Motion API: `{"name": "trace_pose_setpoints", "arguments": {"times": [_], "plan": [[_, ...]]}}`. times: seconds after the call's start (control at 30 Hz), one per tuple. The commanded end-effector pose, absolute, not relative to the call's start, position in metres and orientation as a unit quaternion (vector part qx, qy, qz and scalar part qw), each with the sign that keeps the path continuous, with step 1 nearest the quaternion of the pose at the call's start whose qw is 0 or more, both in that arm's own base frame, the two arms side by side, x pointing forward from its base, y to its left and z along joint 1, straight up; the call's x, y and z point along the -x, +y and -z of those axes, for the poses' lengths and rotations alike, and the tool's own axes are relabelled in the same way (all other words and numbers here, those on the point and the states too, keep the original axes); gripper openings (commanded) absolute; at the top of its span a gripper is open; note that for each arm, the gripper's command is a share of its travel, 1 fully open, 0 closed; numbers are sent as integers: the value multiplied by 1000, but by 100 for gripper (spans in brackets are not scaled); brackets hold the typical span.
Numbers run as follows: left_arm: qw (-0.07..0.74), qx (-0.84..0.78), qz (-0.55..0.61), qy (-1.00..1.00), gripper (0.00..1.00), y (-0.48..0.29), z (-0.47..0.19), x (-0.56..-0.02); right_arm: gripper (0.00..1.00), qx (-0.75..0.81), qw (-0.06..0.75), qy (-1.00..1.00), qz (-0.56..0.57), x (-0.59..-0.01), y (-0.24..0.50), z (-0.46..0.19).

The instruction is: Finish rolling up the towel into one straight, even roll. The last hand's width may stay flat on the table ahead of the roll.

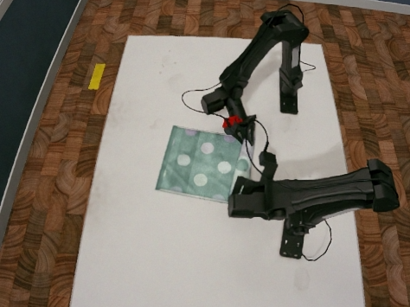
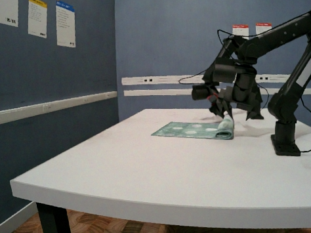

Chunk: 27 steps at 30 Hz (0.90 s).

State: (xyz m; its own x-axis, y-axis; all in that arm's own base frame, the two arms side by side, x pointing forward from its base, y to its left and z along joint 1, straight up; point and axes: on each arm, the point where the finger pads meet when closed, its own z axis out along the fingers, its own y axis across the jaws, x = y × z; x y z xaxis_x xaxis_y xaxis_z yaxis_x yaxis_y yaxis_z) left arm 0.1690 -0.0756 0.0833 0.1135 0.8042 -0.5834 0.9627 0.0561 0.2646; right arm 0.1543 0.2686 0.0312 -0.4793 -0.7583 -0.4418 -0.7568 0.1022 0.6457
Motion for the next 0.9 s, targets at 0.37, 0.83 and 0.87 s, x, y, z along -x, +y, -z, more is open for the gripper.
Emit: {"name": "trace_pose_setpoints", "arguments": {"times": [0.37,0.83,0.87], "plan": [[354,-693,121,616,98,-76,-89,-196,26,-502,27,-728,467,-151,271,-33],[354,-696,123,612,98,-77,-53,-195,26,-502,27,-728,467,-151,271,-32],[354,-696,123,612,98,-77,-48,-194,26,-502,27,-728,467,-151,271,-32]]}}
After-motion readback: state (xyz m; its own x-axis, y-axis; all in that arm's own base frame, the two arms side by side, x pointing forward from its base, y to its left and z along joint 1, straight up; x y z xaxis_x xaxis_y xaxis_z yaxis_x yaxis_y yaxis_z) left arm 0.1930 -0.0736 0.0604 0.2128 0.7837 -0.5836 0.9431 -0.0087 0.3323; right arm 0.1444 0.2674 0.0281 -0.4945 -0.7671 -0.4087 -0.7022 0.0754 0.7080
